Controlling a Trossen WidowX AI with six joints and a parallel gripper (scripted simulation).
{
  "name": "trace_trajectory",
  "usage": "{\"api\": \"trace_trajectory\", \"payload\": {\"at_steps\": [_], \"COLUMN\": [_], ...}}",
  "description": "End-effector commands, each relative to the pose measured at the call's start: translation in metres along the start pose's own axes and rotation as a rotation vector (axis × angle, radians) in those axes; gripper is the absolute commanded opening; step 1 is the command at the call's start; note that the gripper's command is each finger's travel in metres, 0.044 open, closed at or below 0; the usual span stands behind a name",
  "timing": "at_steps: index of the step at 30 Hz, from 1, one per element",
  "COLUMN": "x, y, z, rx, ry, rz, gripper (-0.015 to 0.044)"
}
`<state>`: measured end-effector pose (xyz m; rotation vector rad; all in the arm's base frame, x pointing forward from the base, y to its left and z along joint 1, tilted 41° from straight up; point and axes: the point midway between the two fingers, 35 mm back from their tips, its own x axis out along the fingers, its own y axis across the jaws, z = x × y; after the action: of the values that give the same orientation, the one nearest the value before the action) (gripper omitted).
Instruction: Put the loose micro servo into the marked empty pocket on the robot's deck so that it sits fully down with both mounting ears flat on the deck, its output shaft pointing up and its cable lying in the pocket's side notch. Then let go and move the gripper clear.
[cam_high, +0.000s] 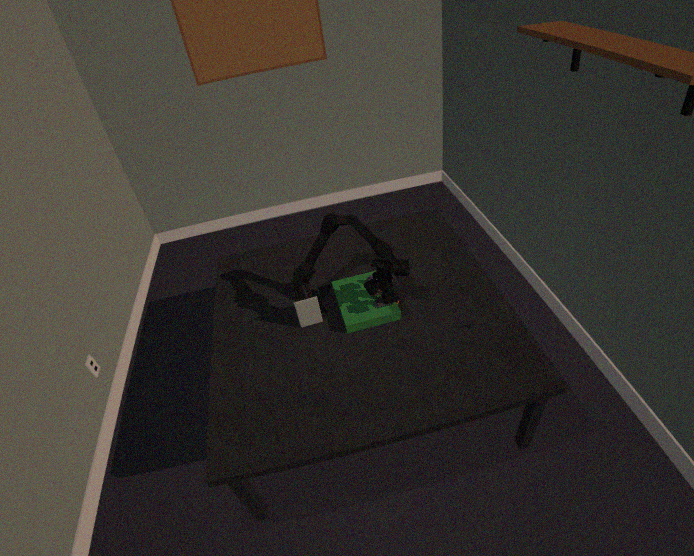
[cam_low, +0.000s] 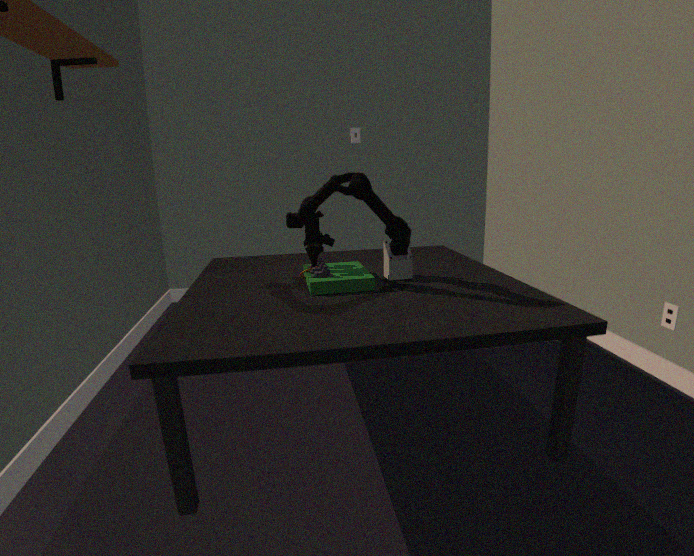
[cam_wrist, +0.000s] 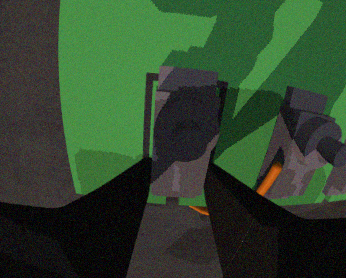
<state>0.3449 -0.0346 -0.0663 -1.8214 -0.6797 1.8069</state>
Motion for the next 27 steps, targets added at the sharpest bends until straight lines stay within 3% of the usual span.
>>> {"api": "trace_trajectory", "payload": {"at_steps": [1, 5, 10, 14, 20, 27], "x": [-0.003, -0.032, -0.035, -0.050, -0.096, -0.098], "y": [0.000, 0.000, 0.000, 0.004, 0.002, 0.001], "z": [0.000, 0.002, 0.004, 0.026, 0.108, 0.110], "rx": [0.006, 0.007, 0.007, 0.018, 0.013, 0.012], "ry": [0.001, 0.001, 0.001, 0.005, -0.005, -0.006], "rz": [-0.001, 0.000, 0.000, 0.004, 0.004, 0.003], "gripper": [0.0187, 0.0187, 0.0187, 0.0292, 0.0440, 0.0440]}}
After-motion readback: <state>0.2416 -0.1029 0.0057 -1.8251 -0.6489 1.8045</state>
